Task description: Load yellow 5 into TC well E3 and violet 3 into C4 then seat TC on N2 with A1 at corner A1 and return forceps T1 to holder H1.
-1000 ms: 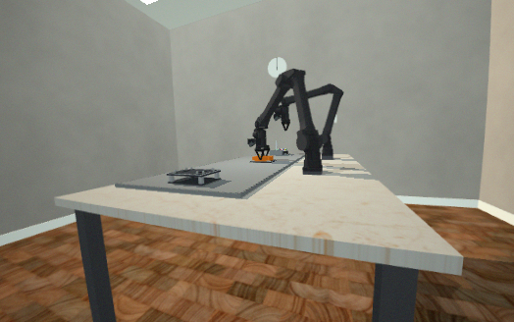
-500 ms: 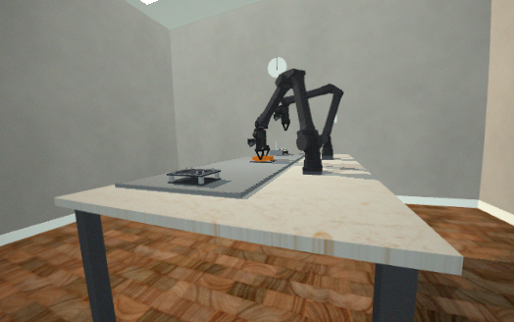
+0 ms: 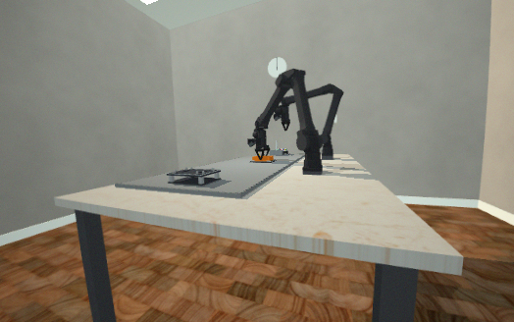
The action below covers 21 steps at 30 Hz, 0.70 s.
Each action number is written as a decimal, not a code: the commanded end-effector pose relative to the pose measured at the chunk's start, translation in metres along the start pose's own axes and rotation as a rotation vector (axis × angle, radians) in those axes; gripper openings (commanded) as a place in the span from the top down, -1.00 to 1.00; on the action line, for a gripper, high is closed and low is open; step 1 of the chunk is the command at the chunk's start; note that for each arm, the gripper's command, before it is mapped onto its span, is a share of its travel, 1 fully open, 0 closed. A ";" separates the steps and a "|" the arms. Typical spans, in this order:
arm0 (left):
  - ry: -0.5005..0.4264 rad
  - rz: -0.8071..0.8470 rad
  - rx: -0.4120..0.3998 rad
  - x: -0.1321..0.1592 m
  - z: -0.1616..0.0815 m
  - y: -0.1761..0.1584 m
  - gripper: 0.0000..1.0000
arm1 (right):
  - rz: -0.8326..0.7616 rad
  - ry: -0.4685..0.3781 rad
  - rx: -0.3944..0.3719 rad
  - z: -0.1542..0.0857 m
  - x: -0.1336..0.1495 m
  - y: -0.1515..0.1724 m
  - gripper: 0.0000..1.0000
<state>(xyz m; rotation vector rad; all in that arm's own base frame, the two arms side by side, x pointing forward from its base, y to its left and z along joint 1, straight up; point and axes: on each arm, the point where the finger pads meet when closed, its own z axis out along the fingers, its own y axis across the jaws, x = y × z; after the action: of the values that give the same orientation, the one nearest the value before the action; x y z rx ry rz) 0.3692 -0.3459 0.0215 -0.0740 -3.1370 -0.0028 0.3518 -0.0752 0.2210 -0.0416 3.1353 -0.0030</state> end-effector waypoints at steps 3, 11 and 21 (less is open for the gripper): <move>-0.030 -0.001 0.024 -0.011 -0.013 -0.007 -0.08 | 0.014 -0.029 0.006 -0.012 -0.008 -0.003 0.52; -0.030 -0.001 0.024 -0.011 -0.013 -0.007 0.28 | 0.014 -0.029 0.006 -0.012 -0.008 -0.003 0.52; -0.030 -0.001 0.024 -0.011 -0.013 -0.007 0.88 | 0.014 -0.029 0.006 -0.012 -0.008 -0.003 0.52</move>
<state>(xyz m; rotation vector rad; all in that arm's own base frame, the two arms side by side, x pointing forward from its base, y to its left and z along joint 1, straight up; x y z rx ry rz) 0.3692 -0.3459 0.0215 -0.0740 -3.1370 -0.0028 0.3518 -0.0752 0.2210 -0.0416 3.1353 -0.0030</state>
